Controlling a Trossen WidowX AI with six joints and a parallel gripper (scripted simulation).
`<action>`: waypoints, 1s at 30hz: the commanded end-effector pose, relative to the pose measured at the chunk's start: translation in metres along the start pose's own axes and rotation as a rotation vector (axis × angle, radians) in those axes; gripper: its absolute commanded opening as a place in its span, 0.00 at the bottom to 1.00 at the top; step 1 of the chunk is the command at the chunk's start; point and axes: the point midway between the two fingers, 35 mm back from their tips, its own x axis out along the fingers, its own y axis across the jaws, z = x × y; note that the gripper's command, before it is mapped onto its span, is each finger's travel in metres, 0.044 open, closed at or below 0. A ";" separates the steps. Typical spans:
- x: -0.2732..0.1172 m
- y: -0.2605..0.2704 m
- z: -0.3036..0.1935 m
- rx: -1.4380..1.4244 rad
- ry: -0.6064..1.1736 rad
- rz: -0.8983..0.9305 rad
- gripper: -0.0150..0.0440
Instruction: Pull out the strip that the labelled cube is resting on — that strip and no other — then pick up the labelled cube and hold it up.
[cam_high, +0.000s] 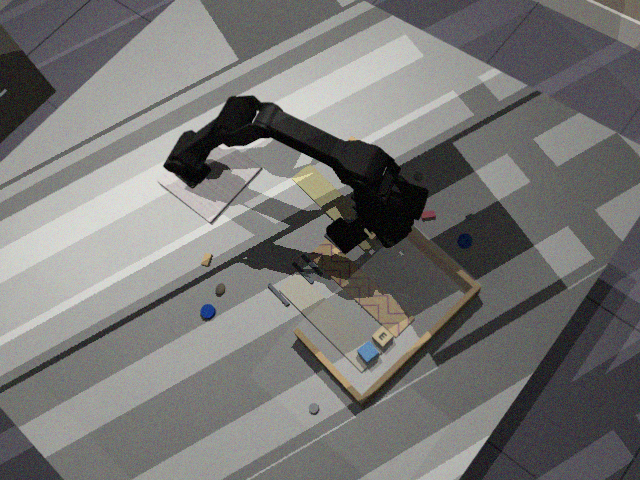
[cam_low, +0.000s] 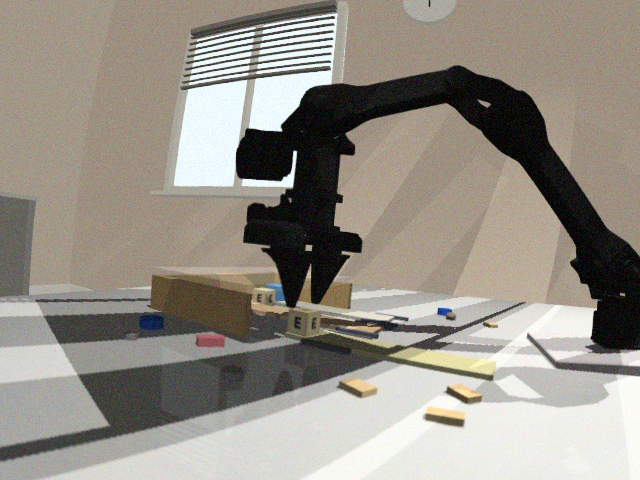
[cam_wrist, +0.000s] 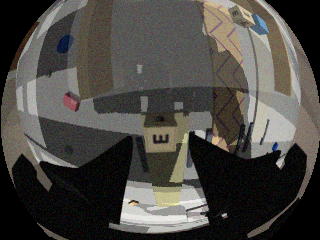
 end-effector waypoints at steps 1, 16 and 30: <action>0.010 0.000 -0.002 -0.004 0.011 0.000 0.68; 0.030 0.000 -0.003 -0.004 0.011 0.000 0.68; 0.028 -0.001 -0.001 0.000 0.004 -0.002 0.44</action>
